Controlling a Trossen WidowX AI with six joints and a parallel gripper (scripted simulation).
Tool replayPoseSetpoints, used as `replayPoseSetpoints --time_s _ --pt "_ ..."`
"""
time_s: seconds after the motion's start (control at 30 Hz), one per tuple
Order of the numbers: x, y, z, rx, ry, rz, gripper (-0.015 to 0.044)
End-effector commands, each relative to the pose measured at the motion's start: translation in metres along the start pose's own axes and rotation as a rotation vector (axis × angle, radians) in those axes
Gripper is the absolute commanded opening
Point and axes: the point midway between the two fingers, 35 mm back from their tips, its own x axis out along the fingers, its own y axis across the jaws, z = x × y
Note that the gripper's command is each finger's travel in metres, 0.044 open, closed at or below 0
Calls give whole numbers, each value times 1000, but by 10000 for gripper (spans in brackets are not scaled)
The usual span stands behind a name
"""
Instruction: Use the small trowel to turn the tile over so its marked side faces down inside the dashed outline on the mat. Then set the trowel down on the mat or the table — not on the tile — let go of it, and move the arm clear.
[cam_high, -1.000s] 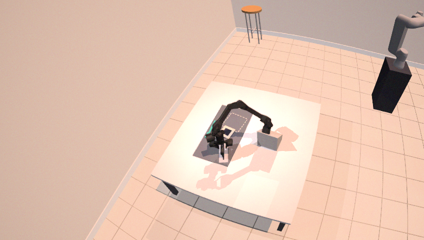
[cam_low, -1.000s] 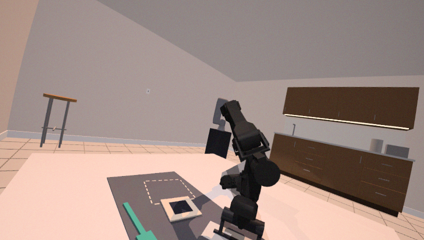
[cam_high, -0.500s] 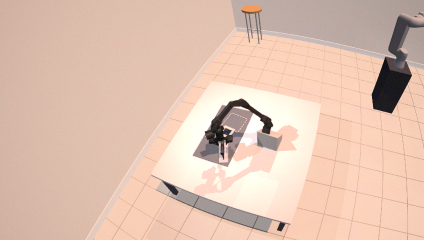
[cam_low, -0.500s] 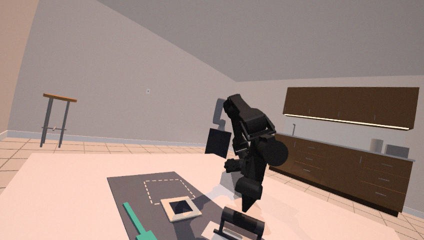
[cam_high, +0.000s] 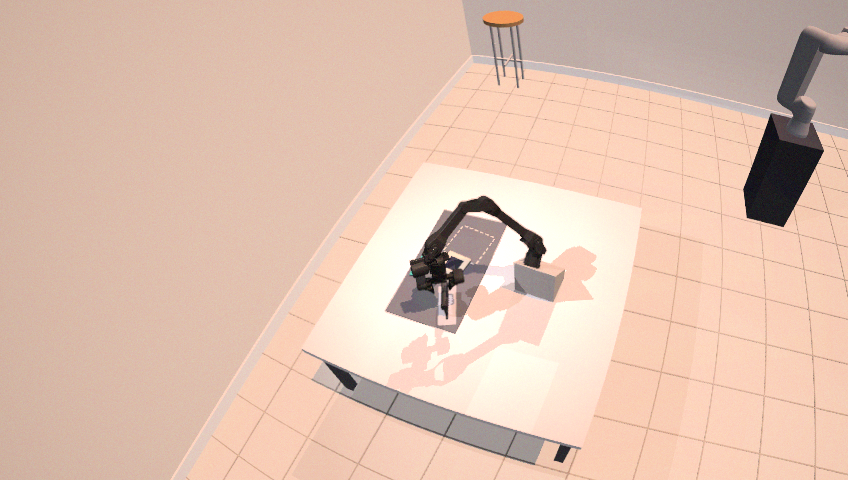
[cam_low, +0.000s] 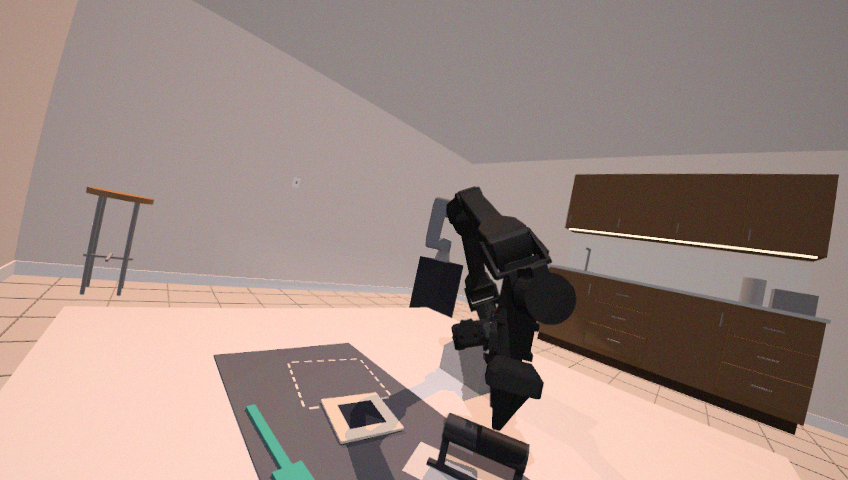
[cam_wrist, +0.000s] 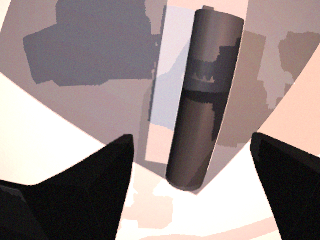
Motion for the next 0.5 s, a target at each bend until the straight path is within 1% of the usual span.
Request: replayPoseSetpoints --time_s 0.0,0.47 --pt "2 1 -1 -71 4 23 300" --pt "9 7 -4 -313 -2 104 300"
